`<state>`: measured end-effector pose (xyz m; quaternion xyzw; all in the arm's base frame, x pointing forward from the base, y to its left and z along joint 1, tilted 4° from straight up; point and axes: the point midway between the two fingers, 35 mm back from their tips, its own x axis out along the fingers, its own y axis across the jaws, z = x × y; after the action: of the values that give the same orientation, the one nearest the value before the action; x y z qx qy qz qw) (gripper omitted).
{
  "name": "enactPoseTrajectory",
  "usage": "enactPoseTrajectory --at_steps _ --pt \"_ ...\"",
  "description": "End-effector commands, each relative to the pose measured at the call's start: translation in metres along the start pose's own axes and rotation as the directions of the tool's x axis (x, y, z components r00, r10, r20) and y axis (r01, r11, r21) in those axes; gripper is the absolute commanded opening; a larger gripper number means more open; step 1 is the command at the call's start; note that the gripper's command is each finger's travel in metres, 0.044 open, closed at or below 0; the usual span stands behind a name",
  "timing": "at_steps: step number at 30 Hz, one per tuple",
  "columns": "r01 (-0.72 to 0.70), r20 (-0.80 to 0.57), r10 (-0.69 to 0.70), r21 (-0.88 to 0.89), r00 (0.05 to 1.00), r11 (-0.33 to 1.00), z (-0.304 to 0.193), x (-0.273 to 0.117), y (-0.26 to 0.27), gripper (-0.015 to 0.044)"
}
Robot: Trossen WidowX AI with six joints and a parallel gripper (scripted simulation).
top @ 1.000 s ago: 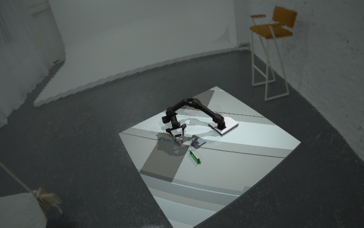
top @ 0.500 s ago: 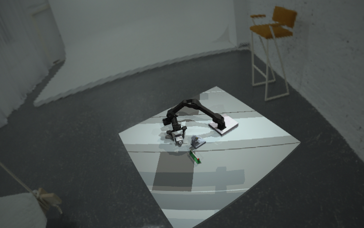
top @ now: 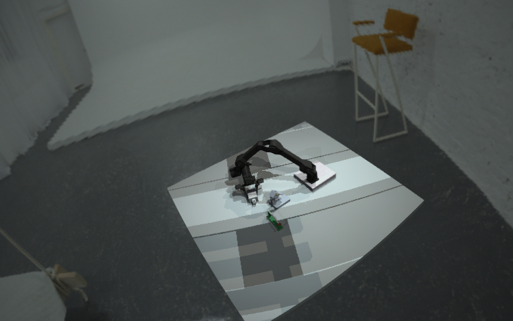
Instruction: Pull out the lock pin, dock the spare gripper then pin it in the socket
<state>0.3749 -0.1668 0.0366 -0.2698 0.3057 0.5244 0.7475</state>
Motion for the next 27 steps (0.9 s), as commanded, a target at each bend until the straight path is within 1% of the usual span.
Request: enactPoseTrajectory --at_steps 1,3,7,11,23,27 --pt "0.001 0.000 -0.001 -0.004 1.000 1.000 0.000 0.000 0.000 0.0223" --pt "0.001 0.000 -0.001 -0.004 1.000 1.000 0.000 0.000 0.000 0.0210" --pt "0.002 0.000 -0.002 0.001 1.000 1.000 0.004 -0.004 -0.001 0.0105" --pt "0.007 0.001 -0.007 0.019 1.000 1.000 0.019 -0.020 -0.003 0.0000" --pt "0.021 0.005 -0.022 0.085 1.000 0.996 0.077 -0.076 0.000 0.0000" --pt "0.023 0.005 -0.024 0.093 1.000 0.995 0.084 -0.083 0.002 0.0000"
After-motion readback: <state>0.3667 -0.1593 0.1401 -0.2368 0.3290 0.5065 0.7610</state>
